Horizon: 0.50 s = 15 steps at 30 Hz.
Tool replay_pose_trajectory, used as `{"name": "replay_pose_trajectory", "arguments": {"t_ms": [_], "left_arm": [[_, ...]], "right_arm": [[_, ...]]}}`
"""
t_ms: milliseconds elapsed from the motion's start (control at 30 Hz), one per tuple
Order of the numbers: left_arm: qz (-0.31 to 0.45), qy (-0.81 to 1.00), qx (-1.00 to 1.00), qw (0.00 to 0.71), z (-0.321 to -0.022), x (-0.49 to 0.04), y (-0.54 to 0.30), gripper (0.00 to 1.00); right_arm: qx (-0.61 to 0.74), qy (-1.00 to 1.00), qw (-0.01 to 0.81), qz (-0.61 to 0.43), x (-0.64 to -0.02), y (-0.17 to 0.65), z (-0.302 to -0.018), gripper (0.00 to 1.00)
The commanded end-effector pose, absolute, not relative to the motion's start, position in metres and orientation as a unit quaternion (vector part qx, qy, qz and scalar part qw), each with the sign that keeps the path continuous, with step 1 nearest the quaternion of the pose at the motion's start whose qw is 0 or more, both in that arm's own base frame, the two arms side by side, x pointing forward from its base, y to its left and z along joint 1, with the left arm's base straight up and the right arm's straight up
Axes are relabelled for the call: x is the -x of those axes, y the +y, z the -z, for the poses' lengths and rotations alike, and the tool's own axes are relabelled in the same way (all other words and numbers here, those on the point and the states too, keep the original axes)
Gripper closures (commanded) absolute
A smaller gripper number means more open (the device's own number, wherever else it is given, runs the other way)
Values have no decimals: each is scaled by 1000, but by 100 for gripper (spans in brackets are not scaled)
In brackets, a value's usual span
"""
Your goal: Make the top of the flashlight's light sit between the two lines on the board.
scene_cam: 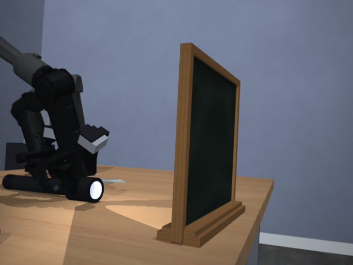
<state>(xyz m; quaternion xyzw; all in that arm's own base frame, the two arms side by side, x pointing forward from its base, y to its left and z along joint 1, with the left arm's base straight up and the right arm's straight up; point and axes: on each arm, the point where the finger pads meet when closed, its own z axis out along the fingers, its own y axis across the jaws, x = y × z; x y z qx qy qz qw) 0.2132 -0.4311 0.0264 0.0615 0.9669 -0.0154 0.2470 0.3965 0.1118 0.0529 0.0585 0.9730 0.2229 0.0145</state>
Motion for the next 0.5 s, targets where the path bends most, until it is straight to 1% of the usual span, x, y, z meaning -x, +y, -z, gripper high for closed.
{"name": "replay_pose_trajectory", "arguments": {"t_ms": [0,167,467], "left_arm": [[16,967,-62,247,-27,-213,-431,63],[16,967,-62,247,-27,-213,-431,63],[16,967,-61,247,-27,-213,-431,63]], "right_arm": [[-58,973,16,-223,-397,109,-60,0],[-58,973,15,-223,-395,102,-74,0],[-59,973,15,-223,-395,102,-74,0]]}}
